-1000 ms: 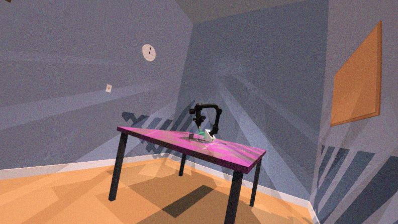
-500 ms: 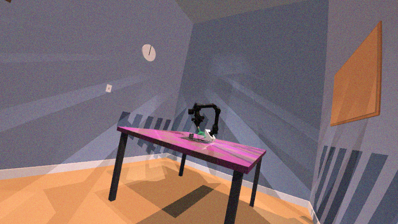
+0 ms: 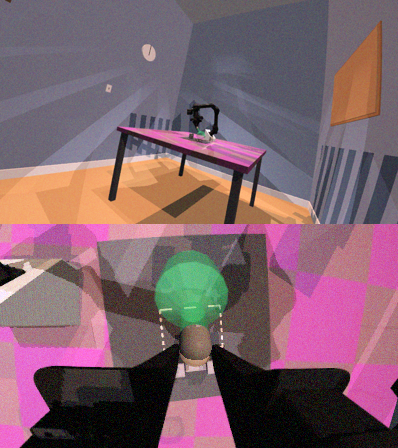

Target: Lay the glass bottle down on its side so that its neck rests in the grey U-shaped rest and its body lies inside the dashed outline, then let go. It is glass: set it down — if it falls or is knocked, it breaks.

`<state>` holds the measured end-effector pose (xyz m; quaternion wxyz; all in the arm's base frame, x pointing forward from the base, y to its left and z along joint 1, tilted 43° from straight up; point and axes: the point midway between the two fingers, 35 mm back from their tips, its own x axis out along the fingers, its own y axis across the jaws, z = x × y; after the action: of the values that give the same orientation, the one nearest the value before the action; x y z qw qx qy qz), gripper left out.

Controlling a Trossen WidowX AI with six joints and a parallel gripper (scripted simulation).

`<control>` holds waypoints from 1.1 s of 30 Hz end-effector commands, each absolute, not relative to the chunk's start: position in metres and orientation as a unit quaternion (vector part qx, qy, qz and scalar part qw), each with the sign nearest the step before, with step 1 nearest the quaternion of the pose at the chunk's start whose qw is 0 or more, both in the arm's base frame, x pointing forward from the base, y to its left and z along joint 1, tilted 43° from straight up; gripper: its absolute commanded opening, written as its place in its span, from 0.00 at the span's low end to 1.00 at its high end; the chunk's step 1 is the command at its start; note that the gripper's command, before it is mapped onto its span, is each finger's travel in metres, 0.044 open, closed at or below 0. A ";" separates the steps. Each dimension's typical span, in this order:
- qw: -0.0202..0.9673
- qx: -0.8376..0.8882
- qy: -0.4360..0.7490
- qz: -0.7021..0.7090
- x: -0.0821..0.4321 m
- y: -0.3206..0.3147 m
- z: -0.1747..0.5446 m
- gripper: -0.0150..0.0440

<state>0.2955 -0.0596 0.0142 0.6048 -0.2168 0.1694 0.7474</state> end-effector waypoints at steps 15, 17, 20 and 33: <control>0.607 -0.212 0.171 0.746 0.300 -0.067 -0.007 0.45; 0.608 -0.211 0.171 0.746 0.300 -0.067 -0.009 0.45; 0.609 -0.209 0.172 0.746 0.301 -0.068 -0.012 0.45; 0.612 -0.205 0.173 0.744 0.303 -0.071 -0.027 0.45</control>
<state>0.3012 -0.0712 -0.0182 0.6125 -0.2036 0.1738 0.7438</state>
